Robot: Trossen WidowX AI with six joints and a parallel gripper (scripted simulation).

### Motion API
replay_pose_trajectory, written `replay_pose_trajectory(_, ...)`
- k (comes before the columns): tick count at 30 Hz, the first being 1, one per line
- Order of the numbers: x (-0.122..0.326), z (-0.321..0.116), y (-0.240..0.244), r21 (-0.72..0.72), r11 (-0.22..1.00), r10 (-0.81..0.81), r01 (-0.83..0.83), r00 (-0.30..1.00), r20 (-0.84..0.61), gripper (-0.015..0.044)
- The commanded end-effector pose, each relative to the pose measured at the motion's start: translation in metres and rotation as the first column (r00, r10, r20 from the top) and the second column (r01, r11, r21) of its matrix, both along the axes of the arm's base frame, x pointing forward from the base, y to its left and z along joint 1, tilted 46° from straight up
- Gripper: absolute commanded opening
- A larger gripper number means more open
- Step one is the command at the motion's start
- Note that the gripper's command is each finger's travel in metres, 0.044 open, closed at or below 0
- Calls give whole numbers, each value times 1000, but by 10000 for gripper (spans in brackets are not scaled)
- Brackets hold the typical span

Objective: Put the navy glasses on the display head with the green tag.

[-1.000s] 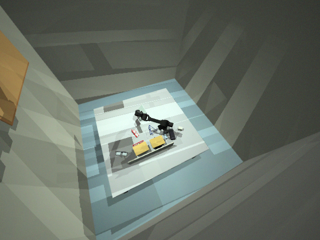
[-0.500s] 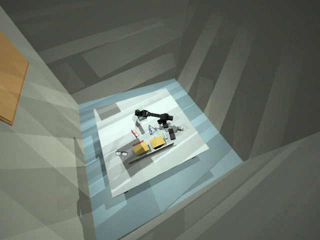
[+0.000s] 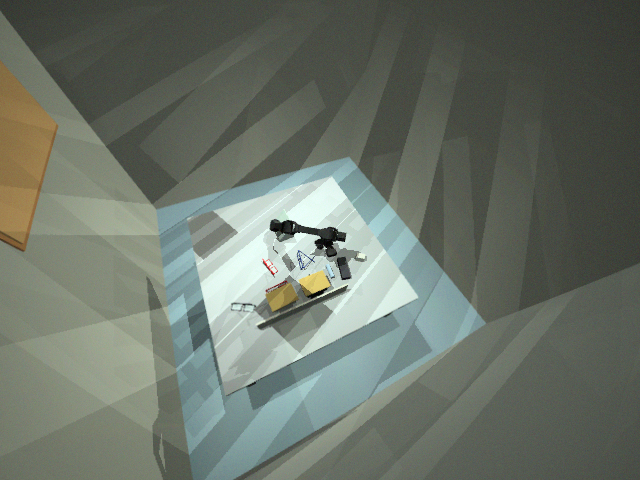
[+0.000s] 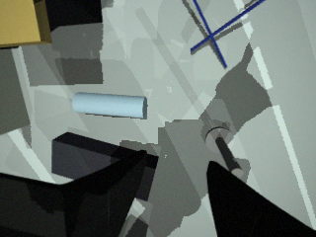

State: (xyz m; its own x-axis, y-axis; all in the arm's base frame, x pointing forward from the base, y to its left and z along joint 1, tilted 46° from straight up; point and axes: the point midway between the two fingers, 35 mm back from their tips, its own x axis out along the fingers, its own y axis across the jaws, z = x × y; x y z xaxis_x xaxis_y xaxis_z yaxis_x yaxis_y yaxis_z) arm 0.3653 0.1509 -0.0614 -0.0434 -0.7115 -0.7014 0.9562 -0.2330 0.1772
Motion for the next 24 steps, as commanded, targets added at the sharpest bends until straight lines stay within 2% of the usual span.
replay_pose_trajectory(1, -1, 2, -4, 2, 999, 35, -34, 999, -34, 200)
replay_pose_trajectory(7, -21, 25, -40, 77, 945, 326, -319, 886, -330, 200)
replay_pose_trajectory(14, -59, 47, -88, 270, 776, 600, -570, 536, -593, 200)
replay_pose_trajectory(19, -96, 57, -122, 449, 611, 707, -652, 193, -681, 200)
replay_pose_trajectory(22, -112, 61, -135, 520, 545, 723, -658, 55, -688, 200)
replay_pose_trajectory(24, -117, 62, -140, 543, 523, 726, -657, 10, -688, 200)
